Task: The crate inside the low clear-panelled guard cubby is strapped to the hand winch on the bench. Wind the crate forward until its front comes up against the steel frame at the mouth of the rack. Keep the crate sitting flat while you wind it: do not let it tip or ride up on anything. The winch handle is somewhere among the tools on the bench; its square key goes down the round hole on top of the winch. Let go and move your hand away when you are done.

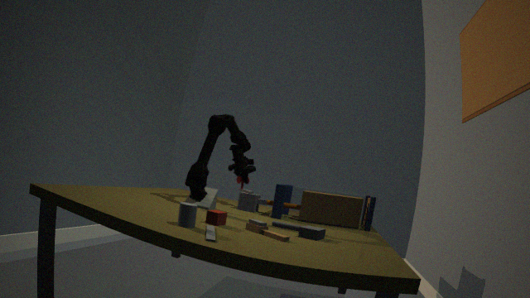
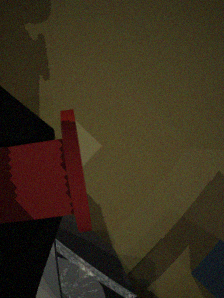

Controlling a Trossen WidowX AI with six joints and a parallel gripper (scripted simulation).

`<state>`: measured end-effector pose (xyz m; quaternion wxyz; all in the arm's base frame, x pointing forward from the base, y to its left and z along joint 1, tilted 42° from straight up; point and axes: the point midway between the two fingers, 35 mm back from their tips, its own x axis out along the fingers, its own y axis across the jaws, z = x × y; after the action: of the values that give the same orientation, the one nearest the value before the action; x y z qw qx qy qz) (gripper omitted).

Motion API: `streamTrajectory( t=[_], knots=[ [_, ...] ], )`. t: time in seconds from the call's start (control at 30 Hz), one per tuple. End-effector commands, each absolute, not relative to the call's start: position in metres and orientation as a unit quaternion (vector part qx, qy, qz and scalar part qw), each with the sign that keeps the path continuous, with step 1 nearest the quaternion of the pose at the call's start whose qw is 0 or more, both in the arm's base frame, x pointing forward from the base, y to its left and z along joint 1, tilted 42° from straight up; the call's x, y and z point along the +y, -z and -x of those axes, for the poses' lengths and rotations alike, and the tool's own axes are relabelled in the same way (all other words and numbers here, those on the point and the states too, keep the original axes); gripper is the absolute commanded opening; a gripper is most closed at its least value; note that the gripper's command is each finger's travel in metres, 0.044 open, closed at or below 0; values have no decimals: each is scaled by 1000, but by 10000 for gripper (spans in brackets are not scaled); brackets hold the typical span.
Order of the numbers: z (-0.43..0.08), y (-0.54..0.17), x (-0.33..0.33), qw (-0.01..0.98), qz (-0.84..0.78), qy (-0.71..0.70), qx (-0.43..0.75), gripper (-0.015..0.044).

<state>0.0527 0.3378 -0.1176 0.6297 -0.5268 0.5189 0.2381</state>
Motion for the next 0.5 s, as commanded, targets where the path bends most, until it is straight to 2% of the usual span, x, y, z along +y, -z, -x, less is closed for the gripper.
streamTrajectory(
  t=[0.0,0.47],
  knots=[
    [-45,116,326,618,535,-235,525,0],
    [-36,104,308,618,536,-234,526,0]
  ],
)
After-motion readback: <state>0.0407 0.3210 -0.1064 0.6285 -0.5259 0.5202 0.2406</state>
